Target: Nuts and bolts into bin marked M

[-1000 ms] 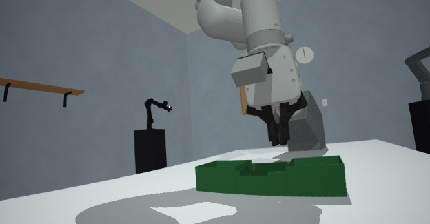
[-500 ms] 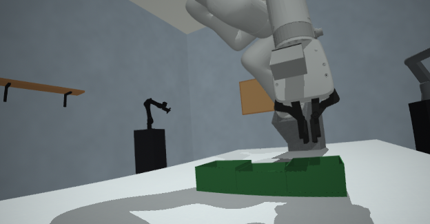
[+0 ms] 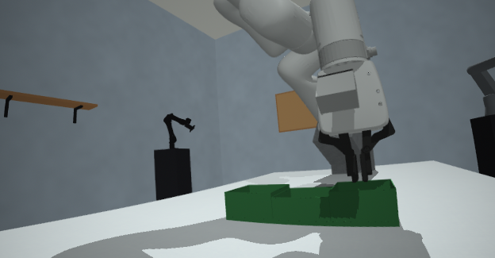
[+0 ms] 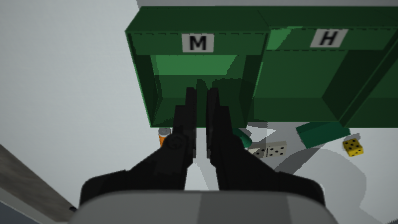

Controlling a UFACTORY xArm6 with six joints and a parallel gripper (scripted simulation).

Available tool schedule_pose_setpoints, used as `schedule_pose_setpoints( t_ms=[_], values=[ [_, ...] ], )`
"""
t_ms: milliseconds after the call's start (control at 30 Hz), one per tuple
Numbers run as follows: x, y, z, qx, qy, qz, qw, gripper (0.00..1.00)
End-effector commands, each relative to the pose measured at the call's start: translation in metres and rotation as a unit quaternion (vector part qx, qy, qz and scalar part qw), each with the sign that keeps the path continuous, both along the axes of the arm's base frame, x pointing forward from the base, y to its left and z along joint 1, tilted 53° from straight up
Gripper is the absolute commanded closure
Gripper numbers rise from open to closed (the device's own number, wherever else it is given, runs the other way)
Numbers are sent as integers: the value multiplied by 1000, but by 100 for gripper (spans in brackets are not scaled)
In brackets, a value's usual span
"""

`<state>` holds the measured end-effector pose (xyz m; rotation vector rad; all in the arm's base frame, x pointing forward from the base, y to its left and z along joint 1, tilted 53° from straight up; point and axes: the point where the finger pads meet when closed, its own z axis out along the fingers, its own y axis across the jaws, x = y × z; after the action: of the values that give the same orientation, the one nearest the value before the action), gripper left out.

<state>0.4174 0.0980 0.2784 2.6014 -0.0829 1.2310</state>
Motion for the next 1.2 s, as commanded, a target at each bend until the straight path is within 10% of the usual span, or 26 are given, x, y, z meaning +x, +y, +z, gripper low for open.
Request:
schedule_pose_setpoints(
  t_ms=[0,1167],
  values=[
    [9,-2,-5,1,-3,1,1000,93],
    [28,-8,-20,1,-3,1,1000,93]
  ],
)
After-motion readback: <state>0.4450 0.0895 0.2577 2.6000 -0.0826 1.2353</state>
